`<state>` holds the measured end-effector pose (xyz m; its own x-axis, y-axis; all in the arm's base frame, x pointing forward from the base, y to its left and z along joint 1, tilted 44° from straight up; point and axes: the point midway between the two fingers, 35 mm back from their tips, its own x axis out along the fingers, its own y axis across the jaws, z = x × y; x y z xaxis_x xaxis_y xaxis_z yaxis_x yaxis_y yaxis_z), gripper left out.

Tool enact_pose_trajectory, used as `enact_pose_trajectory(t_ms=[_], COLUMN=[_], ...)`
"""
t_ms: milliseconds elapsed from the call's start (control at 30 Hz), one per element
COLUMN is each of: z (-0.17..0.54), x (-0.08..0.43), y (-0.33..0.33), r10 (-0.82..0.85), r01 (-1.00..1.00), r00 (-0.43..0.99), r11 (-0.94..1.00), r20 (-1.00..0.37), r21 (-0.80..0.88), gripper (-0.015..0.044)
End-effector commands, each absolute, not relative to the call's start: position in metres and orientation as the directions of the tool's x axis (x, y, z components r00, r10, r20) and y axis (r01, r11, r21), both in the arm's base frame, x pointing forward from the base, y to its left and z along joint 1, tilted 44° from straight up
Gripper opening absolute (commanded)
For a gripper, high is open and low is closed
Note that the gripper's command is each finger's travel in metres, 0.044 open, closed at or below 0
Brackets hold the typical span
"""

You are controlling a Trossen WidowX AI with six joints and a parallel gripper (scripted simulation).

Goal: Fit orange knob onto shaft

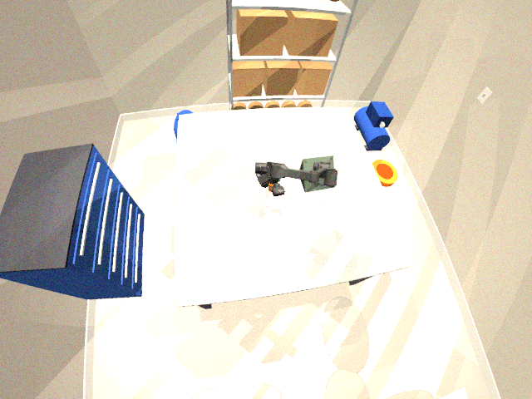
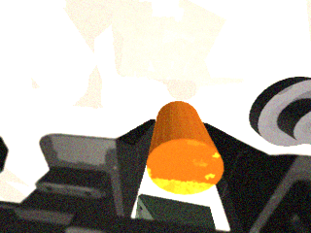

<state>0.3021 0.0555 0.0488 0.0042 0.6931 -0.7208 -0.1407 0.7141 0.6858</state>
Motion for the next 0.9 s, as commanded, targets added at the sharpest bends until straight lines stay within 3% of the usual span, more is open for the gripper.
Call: enact_pose_trajectory(t_ms=[0, 867], z=[0.058, 0.106], x=[0.304, 0.305], y=[0.045, -0.006], r10=[0.689, 0.696], r01=[-0.145, -0.146], r00=[0.007, 0.004], r11=[0.718, 0.711], r20=[-0.725, -0.718], r21=[0.681, 0.688], gripper=[0.0000, 0.0000])
